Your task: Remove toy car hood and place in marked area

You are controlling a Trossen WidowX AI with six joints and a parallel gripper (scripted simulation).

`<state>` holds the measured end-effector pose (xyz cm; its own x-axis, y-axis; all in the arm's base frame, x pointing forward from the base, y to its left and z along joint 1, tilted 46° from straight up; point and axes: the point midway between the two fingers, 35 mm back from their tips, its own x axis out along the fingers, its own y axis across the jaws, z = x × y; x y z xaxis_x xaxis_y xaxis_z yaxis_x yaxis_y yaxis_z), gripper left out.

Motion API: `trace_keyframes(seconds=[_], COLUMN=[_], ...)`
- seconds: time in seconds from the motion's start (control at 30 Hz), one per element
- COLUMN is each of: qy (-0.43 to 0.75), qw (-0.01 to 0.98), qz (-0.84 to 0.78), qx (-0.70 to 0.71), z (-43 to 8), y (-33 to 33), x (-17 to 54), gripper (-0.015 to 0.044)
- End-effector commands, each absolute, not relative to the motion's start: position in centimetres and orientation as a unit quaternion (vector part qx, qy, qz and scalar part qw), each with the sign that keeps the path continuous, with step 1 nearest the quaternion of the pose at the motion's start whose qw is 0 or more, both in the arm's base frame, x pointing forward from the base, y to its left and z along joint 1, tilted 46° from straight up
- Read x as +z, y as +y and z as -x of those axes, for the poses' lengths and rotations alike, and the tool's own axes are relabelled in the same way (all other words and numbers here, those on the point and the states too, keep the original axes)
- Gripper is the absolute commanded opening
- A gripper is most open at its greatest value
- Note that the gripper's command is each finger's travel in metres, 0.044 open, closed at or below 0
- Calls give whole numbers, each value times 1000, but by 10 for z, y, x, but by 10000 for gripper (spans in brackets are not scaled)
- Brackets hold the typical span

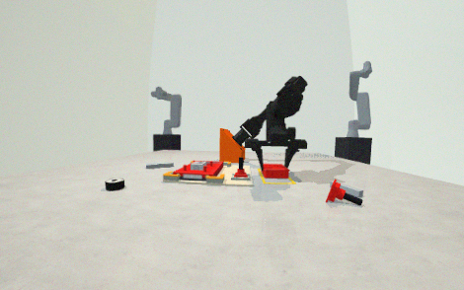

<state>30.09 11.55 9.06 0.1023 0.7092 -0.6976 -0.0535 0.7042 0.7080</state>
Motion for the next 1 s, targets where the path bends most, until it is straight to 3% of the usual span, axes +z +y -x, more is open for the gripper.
trace_keyframes(seconds=[0.0,0.27,0.53,0.97], qy=[611,611,612,612], qw=[692,693,693,693], qz=[-268,-267,-267,-267], qx=[276,275,274,274], z=[-301,-301,-294,-293], y=[116,111,64,63], x=[91,95,140,142], gripper=[236,440,440,440])
